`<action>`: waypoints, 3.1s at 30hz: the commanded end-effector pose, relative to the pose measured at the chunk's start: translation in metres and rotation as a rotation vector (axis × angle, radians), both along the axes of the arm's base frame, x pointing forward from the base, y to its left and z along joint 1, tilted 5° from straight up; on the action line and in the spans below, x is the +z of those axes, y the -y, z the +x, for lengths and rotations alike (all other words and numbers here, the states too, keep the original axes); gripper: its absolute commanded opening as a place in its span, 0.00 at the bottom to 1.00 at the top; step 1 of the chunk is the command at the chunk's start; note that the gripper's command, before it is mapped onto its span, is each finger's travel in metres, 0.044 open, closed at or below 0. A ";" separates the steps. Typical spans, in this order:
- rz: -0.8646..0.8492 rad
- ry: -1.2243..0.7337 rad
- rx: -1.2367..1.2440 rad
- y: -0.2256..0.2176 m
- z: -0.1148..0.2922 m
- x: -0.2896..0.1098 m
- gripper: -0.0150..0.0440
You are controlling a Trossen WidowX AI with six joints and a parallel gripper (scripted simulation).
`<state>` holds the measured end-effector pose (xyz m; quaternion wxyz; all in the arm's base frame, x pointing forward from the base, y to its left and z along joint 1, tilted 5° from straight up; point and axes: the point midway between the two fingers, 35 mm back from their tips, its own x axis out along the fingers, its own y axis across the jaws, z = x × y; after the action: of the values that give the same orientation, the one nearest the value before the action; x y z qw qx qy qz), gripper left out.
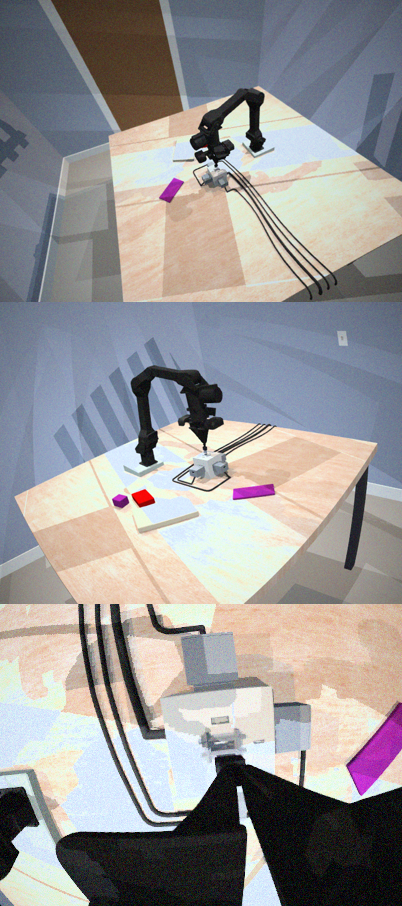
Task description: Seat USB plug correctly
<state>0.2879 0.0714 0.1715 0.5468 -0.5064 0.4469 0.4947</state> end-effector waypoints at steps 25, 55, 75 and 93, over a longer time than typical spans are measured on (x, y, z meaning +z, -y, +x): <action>0.021 0.000 0.019 -0.002 0.000 -0.004 0.25; 0.024 0.000 0.021 -0.003 0.000 -0.007 0.25; 0.024 0.000 0.021 -0.003 0.001 -0.010 0.25; 0.024 0.000 0.021 -0.003 0.001 -0.012 0.25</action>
<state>0.2889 0.0738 0.1606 0.5481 -0.5044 0.4371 0.5040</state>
